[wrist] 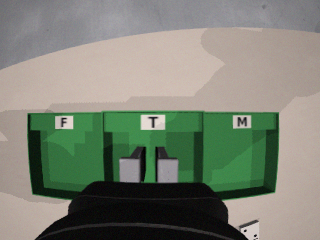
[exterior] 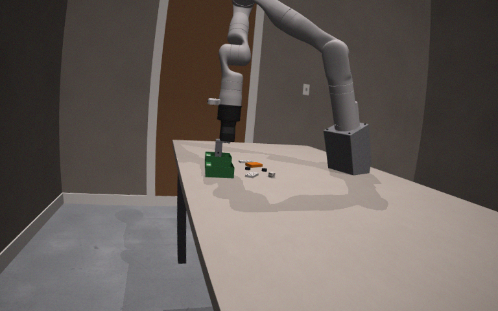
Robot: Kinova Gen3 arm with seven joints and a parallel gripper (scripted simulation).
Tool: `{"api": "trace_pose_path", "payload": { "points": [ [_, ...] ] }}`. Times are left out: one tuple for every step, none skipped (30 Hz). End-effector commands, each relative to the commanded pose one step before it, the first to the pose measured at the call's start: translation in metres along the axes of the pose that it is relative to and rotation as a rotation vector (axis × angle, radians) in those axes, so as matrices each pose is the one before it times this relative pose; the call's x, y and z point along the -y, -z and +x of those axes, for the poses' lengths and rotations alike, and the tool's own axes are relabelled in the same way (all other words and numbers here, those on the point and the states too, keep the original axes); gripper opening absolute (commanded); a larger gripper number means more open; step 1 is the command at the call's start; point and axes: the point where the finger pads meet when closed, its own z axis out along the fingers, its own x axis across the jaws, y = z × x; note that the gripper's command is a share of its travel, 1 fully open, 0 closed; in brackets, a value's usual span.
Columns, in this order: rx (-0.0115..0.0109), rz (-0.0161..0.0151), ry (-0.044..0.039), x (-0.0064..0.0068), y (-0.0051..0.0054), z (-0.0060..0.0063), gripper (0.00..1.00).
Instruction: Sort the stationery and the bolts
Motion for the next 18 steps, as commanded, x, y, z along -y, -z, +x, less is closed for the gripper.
{"api": "trace_pose_path", "payload": {
  "points": [
    [0.00665, -0.00624, 0.00387, -0.00261, -0.00803, -0.00444, 0.31],
    [0.0, 0.0, 0.0, 0.0, -0.00266, 0.0, 0.31],
    [0.0, 0.0, 0.0, 0.0, -0.00266, 0.0, 0.31],
    [0.0, 0.00001, 0.0, -0.00001, -0.00074, 0.0, 0.31],
    [0.00001, -0.00002, 0.0, 0.00003, 0.00003, 0.00001, 0.31],
    [0.0, 0.00002, 0.0, -0.00003, -0.00002, -0.00001, 0.31],
    [0.0, 0.00001, 0.0, -0.00002, -0.00001, 0.0, 0.31],
    [0.0, 0.00001, 0.0, -0.00001, -0.00001, 0.0, 0.31],
    [0.0, -0.00001, 0.0, -0.00001, 0.00005, 0.00002, 0.31],
    [0.0, 0.00001, 0.0, 0.0, -0.00002, -0.00001, 0.31],
    [0.0, 0.0, 0.0, 0.0, -0.00001, 0.0, 0.31],
    [0.0, 0.0, 0.0, 0.0, -0.00001, 0.0, 0.31],
    [0.0, 0.0, 0.0, 0.0, -0.00001, 0.0, 0.31],
    [0.0, 0.0, 0.0, 0.0, 0.0, 0.0, 0.31],
    [0.0, 0.0, 0.0, 0.0, 0.0, 0.0, 0.31],
    [0.0, 0.0, 0.0, 0.0, 0.0, 0.0, 0.31],
    [0.0, 0.0, 0.0, 0.0, -0.00001, 0.0, 0.31],
    [0.0, 0.0, 0.0, 0.0, 0.0, 0.0, 0.31]
  ]
}}
